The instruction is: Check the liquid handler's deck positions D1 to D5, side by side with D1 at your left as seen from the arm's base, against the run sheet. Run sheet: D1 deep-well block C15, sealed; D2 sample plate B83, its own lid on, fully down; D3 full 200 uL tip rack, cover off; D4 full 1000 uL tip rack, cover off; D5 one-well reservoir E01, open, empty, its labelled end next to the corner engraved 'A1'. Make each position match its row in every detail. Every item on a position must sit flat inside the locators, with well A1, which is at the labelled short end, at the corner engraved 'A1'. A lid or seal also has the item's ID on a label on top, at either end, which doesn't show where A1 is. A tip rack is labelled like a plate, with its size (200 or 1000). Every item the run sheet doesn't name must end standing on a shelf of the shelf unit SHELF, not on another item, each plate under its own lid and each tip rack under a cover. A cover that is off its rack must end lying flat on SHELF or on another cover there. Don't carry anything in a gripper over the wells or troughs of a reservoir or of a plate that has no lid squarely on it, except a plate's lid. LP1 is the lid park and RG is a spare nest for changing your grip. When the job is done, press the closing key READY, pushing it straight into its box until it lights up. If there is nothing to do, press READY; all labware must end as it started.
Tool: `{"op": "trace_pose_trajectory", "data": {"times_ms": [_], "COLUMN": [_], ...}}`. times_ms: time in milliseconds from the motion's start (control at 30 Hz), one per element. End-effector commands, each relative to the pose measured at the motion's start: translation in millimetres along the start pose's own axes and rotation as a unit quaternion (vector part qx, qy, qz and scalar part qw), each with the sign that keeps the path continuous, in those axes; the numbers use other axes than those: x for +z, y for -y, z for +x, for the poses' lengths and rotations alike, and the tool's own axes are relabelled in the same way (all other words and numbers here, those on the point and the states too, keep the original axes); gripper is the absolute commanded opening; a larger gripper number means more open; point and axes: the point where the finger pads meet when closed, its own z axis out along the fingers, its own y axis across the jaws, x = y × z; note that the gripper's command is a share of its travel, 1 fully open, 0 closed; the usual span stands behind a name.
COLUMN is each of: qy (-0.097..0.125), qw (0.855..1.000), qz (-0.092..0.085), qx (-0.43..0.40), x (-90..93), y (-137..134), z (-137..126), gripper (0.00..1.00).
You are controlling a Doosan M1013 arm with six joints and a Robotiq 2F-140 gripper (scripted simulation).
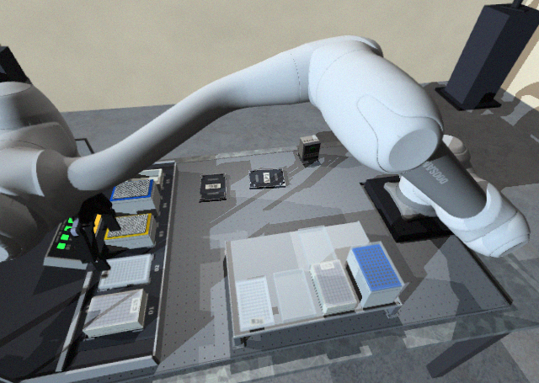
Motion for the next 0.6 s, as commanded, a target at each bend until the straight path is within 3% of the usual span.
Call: {"op": "trace_pose_trajectory", "data": {"times_ms": [0, 567], "qy": [-0.001, -0.001], "qw": [1.0, 1.0], "qz": [0.0, 0.0], "qx": [0.0, 0.0], "x": [-1.7, -1.8], "y": [15.2, 90.2], "z": [0.2, 0.2], "gripper": [0.79, 0.79]}}
